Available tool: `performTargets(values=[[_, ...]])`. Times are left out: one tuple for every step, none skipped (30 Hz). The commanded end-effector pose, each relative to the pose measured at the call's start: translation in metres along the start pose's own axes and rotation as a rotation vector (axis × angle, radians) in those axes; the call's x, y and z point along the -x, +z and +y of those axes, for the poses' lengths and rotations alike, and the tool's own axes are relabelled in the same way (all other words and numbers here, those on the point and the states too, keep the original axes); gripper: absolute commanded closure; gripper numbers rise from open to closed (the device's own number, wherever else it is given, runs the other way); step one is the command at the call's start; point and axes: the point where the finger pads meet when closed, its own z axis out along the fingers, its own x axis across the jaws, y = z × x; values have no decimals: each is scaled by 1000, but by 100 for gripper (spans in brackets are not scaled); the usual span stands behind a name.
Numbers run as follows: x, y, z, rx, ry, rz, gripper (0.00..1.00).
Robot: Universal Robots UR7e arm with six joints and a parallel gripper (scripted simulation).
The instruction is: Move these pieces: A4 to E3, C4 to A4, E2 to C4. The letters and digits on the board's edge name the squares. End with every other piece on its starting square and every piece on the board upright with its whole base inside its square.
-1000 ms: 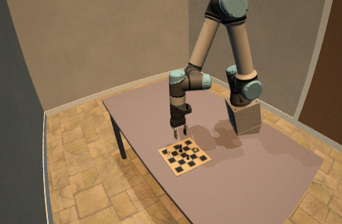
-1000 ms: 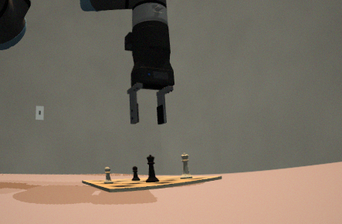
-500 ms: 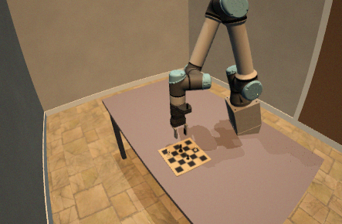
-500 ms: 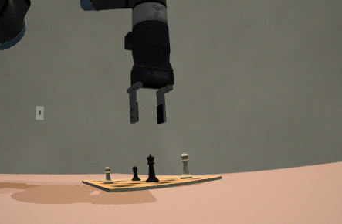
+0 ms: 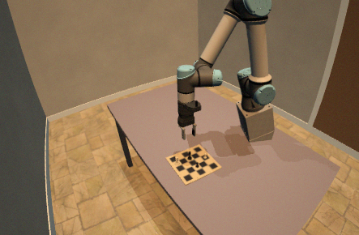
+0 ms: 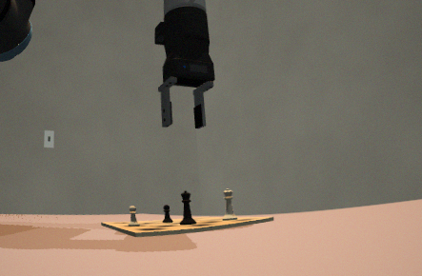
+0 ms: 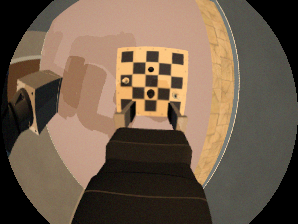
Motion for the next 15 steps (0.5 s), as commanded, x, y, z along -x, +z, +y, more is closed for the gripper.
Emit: performTargets(values=[[0,-21,0,-2,0,-6,0],[0,-23,0,-2,-1,-6,0],[0,-24,0,-2,-1,-6,0],[0,-26,0,-2,-1,-6,0],[0,-26,0,-2,-1,-6,0],[0,-27,0,-2,-1,-6,0],[0,-27,0,-2,-1,-6,0],[0,-27,0,-2,0,-6,0],[0,-27,0,-2,0,-6,0],[0,-27,0,-2,0,-6,0],[0,-27,0,-2,0,-6,0],[0,-27,0,-2,0,-6,0],[2,-26,-1,-3,0,-8,0],[2,-26,-1,-4,0,-10,0],[2,-25,-1,-4,0,-10,0]])
